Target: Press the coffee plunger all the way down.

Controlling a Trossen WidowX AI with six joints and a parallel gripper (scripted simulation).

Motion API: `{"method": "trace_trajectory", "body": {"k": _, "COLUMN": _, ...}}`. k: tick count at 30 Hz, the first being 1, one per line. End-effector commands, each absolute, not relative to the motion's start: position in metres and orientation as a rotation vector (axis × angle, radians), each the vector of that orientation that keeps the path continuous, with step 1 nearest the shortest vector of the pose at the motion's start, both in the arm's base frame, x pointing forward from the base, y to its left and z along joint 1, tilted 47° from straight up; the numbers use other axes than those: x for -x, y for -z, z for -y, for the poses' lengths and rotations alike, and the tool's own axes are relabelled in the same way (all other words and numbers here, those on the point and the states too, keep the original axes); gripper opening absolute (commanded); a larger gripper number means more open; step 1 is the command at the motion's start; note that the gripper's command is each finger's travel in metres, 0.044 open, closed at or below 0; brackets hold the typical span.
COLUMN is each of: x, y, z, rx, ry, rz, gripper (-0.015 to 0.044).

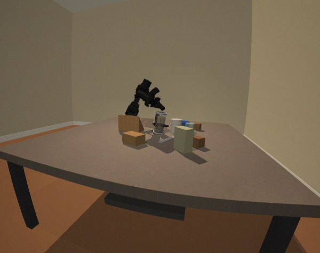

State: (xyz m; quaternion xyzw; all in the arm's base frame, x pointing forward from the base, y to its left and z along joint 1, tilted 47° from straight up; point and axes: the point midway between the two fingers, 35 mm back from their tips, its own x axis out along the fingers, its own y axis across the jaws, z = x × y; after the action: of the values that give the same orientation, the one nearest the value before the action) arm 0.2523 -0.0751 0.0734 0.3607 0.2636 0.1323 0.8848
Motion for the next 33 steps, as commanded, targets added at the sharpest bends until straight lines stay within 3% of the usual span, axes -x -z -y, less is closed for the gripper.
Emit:
{"method": "trace_trajectory", "body": {"k": 1, "x": -0.252, "y": -0.071, "z": 0.072, "rx": -0.764, "ry": -0.277, "rz": -0.560, "gripper": 0.0118}}
{"method": "trace_trajectory", "body": {"k": 11, "x": -0.253, "y": -0.073, "z": 0.075, "rx": -0.751, "ry": -0.275, "rz": -0.548, "gripper": 0.0118}}
{"method": "trace_trajectory", "body": {"k": 23, "x": -0.253, "y": -0.073, "z": 0.075, "rx": -0.751, "ry": -0.275, "rz": -0.548, "gripper": 0.0433}}
{"method": "trace_trajectory", "body": {"k": 33, "x": -0.247, "y": -0.092, "z": 0.101, "rx": -0.749, "ry": -0.270, "rz": -0.570, "gripper": 0.0440}}
